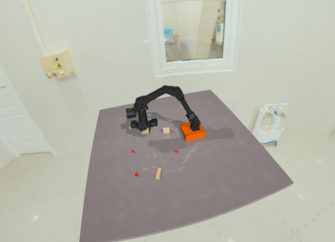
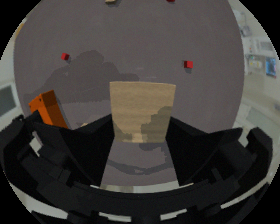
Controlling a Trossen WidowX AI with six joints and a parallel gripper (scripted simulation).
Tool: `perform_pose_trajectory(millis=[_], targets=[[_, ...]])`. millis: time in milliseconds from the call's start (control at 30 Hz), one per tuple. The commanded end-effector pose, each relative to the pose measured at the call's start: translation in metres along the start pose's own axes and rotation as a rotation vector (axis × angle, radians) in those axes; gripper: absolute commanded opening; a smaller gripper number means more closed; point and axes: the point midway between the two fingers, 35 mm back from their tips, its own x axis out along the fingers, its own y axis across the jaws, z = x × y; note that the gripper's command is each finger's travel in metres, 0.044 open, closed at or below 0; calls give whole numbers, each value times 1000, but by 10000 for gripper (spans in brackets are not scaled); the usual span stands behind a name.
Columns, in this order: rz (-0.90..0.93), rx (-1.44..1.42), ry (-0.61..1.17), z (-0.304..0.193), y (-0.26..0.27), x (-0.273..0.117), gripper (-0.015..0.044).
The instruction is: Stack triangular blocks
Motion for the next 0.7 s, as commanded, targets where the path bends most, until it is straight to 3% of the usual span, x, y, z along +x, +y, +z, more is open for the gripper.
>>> perform_pose_trajectory(millis=[0,667], targets=[[1,1,-1,-17,5,-5,0],[4,1,6,-102,46,-27,0]])
